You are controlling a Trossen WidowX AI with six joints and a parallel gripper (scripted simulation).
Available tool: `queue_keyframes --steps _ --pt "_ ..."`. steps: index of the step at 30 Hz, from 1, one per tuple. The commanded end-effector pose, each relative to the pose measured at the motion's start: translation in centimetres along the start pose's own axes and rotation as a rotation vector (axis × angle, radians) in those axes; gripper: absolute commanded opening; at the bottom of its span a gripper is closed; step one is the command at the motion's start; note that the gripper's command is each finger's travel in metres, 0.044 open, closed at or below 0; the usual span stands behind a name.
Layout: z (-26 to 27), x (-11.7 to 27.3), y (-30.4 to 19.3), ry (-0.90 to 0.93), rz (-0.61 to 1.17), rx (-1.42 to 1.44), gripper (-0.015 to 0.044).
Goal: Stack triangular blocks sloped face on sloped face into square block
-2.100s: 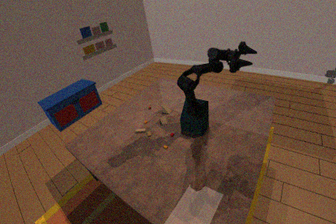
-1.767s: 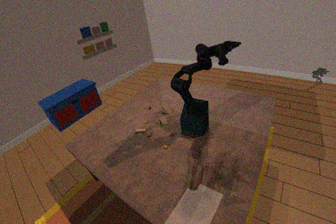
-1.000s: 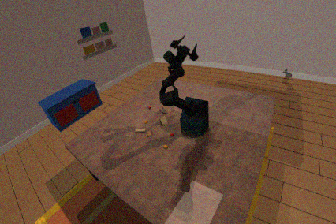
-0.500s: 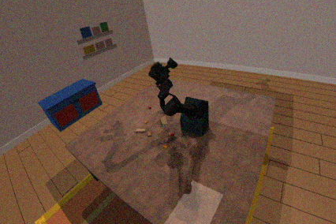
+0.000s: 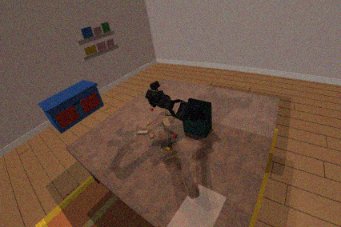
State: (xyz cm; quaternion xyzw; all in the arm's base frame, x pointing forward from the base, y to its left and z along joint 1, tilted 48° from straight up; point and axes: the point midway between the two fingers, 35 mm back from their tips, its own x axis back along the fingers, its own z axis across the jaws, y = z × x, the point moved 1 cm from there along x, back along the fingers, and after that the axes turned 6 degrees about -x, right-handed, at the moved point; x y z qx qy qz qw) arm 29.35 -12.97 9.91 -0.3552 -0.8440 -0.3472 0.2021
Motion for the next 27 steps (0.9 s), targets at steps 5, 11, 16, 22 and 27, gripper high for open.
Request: queue_keyframes --steps 5,11,16,22,27 --pt "11.1 5.1 3.0 0.305 -0.309 0.822 0.0440" --pt "16.5 8.8 2.8 0.412 -0.551 1.268 0.0440" --pt "16.6 8.9 2.8 0.413 -0.556 1.277 0.0440" --pt "16.6 8.9 2.8 0.413 -0.556 1.277 0.0440" --pt "17.1 7.9 3.3 0.413 -0.556 1.277 0.0440"
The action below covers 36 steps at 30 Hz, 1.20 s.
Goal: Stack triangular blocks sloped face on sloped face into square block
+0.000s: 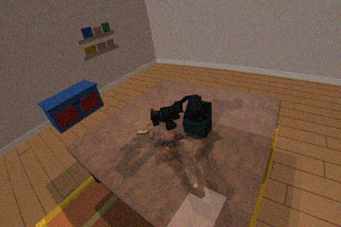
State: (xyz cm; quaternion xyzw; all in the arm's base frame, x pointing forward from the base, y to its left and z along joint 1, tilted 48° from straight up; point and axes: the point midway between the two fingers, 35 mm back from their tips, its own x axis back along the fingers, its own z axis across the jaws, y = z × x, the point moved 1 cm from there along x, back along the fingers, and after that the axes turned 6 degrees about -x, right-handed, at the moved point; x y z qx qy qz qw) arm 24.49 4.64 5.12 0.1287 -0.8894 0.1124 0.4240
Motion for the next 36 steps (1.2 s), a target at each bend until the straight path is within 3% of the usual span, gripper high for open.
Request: queue_keyframes --steps 1,24,36 --pt "0.0 -1.1 0.1 0.013 -0.008 0.007 0.0440" --pt "1.6 -9.2 0.4 0.013 -0.008 0.007 0.0440" --pt "1.6 -9.2 0.5 0.014 -0.008 0.007 0.0440"
